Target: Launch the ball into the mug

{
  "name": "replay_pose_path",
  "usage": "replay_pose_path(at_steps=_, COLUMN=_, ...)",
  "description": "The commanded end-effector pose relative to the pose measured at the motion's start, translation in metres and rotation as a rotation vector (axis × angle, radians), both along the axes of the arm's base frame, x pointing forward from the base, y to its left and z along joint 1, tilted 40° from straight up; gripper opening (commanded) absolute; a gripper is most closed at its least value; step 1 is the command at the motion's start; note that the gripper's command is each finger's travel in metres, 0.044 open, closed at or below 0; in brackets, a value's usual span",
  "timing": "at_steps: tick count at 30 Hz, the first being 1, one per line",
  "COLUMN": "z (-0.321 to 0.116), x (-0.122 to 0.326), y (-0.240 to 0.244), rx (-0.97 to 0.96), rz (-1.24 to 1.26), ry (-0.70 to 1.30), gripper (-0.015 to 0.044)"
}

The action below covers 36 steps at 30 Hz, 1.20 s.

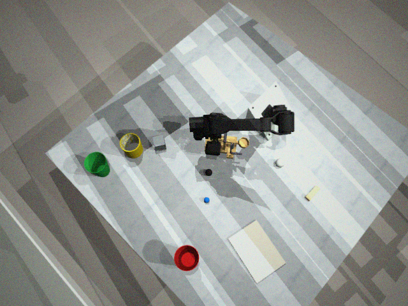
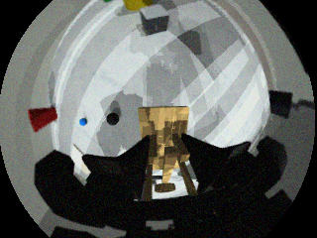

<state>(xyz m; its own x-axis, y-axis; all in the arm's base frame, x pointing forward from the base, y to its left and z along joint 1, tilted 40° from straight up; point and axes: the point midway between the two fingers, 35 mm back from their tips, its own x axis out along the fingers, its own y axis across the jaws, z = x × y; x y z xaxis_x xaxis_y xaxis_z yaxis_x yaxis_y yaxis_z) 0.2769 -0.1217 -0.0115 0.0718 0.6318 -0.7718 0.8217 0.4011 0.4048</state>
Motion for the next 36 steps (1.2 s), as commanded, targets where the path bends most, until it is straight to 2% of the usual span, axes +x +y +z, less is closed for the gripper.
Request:
replay_pose_path(at_steps=1, z=-0.026, x=0.009, y=-0.040, rx=-0.023, rz=0.107, ry=-0.098, gripper=0.0000)
replay_pose_path(at_steps=8, z=-0.073, x=0.015, y=-0.083, rx=-0.035, rz=0.269, ry=-0.233, gripper=0.0000)
replay_pose_path(at_steps=36, z=-0.093, x=0.021, y=-0.067, rx=-0.035, rz=0.275, ry=-0.239, gripper=0.0000)
